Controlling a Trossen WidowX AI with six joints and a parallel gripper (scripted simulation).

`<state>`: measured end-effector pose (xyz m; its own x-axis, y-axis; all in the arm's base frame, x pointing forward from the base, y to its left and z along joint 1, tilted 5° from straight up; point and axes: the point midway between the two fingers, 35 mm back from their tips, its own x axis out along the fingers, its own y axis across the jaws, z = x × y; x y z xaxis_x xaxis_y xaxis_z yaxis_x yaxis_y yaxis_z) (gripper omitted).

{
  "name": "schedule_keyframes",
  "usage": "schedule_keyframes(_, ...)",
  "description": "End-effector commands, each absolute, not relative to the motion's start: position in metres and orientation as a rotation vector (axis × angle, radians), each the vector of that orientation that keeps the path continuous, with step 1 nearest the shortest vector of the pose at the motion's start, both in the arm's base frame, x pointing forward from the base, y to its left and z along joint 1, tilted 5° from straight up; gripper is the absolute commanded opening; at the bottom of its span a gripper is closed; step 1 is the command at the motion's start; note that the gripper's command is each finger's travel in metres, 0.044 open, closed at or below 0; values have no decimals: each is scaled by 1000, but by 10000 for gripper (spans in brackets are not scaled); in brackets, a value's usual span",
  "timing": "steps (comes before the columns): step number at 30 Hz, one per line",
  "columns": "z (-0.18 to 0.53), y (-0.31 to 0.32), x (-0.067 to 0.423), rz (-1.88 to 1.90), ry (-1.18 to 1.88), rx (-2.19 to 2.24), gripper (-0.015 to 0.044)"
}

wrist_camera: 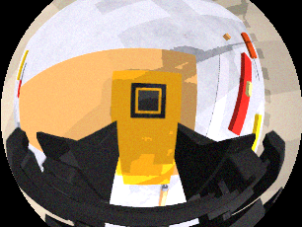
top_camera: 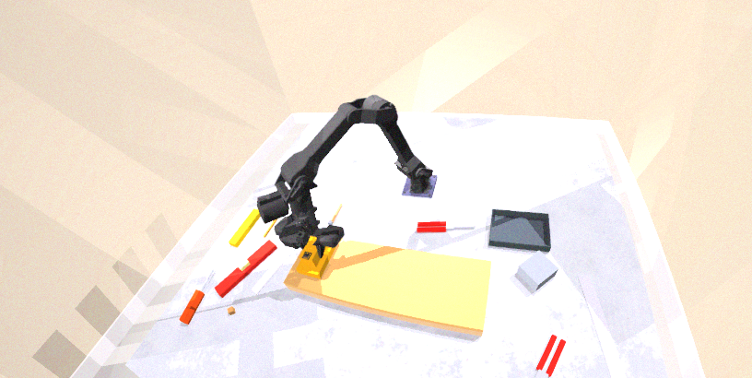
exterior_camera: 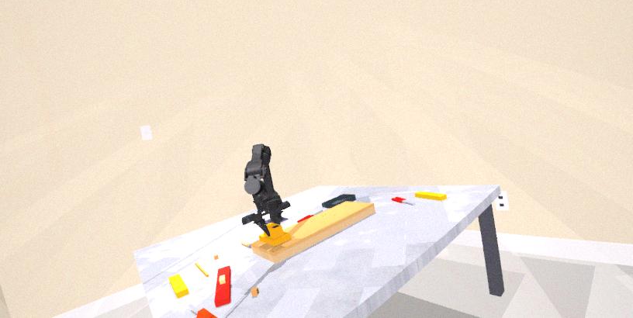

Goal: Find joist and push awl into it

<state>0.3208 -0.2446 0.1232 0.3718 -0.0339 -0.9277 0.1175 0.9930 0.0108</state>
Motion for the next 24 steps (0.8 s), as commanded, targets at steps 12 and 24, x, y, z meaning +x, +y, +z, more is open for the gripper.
schedule_keyframes(12,127,-247,321,-98,1186,80,0)
schedule_keyframes(24,175,-252,318,-99,1187,78,0)
